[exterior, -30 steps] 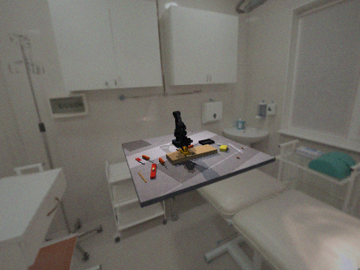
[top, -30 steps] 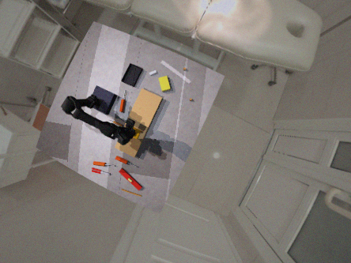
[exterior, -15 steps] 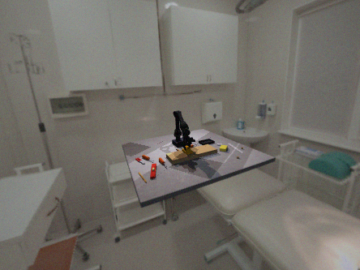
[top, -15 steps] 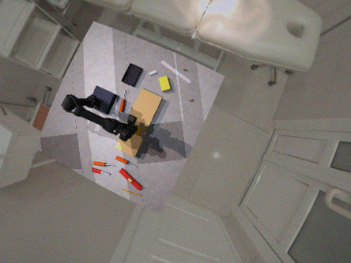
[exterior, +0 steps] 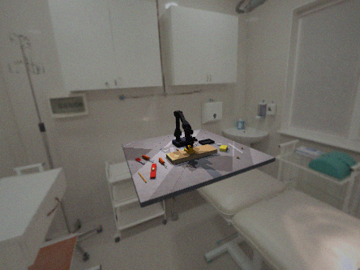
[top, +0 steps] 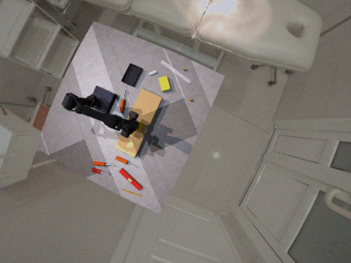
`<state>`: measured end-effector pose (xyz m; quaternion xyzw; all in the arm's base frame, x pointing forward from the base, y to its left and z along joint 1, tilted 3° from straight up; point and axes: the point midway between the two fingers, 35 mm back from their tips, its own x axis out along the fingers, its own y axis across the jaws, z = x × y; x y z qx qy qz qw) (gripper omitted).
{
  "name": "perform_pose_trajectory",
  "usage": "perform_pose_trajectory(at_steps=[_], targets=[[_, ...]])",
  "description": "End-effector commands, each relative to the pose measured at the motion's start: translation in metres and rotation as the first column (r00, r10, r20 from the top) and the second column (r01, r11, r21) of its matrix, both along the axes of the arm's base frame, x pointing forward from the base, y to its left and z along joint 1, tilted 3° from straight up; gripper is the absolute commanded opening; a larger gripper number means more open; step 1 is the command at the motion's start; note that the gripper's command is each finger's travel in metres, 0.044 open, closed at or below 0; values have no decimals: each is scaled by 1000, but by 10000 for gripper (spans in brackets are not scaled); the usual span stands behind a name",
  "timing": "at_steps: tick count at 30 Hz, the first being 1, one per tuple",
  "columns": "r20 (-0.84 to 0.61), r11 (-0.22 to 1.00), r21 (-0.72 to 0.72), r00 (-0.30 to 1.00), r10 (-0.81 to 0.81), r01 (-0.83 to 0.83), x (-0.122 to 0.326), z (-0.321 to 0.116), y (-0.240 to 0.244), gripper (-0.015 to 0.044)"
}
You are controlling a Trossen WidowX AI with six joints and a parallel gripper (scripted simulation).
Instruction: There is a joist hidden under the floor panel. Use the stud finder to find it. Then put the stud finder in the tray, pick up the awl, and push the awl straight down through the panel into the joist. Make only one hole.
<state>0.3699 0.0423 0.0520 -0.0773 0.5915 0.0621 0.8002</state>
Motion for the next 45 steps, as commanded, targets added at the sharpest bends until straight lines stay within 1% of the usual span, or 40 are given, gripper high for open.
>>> perform_pose_trajectory(at_steps=[1,45], targets=[[-1,1000,2,1000,0,0,-3,-1,10,0],[-3,1000,11,1000,1,-1,-19,-5,92,0]])
